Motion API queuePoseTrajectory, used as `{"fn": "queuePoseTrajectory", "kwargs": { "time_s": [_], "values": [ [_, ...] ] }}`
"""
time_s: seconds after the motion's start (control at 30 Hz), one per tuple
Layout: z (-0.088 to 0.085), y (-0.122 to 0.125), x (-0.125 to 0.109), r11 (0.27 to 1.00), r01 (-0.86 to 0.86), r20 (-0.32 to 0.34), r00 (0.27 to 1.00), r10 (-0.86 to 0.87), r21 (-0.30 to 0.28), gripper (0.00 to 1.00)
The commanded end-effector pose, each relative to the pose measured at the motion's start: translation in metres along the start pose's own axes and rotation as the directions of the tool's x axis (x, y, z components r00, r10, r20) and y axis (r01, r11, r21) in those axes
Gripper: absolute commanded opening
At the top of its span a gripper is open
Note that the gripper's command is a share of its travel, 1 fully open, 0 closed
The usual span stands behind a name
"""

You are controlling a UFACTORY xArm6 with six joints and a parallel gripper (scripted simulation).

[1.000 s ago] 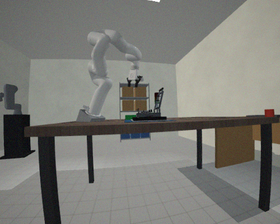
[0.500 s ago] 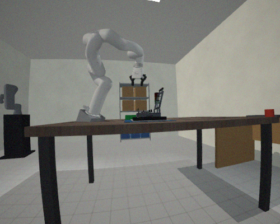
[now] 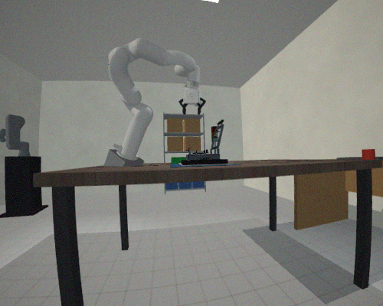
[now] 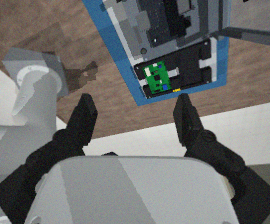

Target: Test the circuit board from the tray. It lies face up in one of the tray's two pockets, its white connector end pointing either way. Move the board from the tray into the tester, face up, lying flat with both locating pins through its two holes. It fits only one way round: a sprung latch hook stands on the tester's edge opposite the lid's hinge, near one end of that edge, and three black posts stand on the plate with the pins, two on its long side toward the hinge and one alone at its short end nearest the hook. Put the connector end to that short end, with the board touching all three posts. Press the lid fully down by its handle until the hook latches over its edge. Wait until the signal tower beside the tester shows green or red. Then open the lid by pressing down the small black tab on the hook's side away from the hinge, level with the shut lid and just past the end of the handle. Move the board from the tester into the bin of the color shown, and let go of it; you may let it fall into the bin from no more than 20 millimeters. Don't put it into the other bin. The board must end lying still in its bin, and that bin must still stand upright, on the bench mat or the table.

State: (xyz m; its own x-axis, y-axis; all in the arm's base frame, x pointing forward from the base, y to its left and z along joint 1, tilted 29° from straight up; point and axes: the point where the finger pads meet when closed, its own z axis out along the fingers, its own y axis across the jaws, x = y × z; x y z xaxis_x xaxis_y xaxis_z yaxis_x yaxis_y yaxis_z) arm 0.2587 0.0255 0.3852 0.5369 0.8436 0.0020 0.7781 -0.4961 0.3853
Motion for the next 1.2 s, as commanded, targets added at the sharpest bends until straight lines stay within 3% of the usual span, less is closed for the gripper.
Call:
{"fn": "queuePoseTrajectory", "kwargs": {
  "time_s": [0.0,0.83,1.17],
  "values": [
    [-0.005,0.014,-0.023,0.997,0.076,-0.001,0.997,-0.076,-0.013,1.0],
    [-0.031,0.035,-0.115,0.931,0.36,0.112,0.929,-0.352,-0.06,1.0],
    [-0.034,0.035,-0.124,0.92,0.386,0.126,0.918,-0.377,-0.06,1.0]
  ]
}}
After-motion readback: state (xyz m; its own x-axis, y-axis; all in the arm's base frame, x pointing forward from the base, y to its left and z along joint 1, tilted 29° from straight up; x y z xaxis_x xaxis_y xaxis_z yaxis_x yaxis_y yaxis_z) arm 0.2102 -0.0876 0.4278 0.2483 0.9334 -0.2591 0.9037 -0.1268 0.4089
